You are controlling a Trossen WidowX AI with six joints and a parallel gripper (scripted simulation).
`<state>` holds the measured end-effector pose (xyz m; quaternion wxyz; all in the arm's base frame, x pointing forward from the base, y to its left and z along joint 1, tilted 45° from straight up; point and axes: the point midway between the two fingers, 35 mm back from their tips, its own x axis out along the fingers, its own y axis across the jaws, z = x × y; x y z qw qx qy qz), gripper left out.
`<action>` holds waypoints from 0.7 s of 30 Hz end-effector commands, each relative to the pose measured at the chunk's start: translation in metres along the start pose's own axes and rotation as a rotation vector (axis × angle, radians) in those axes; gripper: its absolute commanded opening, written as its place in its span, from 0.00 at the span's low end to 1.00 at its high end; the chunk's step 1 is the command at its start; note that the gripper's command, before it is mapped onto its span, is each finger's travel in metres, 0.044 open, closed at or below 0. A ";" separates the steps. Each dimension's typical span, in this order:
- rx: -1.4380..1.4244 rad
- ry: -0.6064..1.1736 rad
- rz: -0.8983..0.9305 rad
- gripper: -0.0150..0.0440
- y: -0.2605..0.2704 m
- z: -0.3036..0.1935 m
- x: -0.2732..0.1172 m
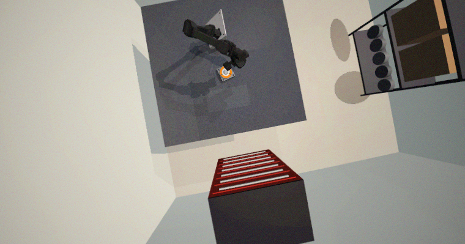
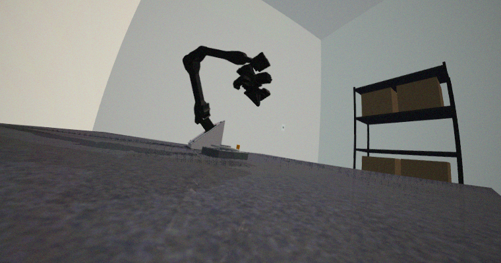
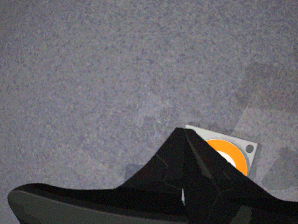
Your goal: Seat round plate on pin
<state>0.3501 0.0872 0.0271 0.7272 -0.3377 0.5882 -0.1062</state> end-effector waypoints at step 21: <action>0.402 0.425 -0.143 0.25 -0.034 -0.084 0.105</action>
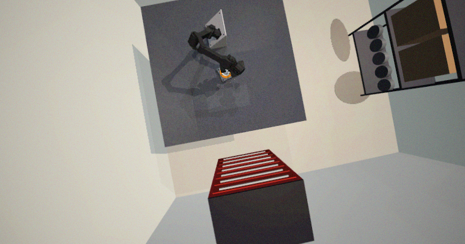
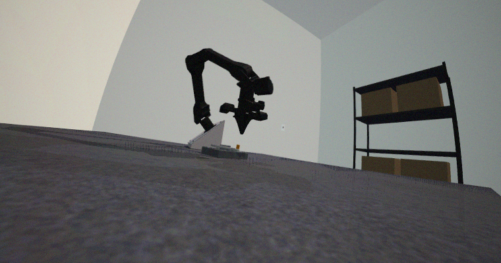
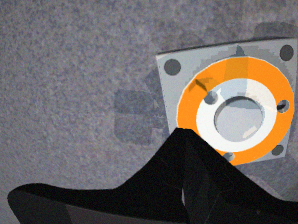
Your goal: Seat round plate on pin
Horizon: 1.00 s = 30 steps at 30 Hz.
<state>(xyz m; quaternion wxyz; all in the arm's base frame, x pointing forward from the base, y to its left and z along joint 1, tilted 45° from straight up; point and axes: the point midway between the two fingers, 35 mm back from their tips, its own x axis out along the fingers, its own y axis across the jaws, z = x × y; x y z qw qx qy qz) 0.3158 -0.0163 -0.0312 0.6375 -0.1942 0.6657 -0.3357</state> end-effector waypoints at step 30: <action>-0.004 0.012 -0.016 0.25 -0.009 0.015 0.051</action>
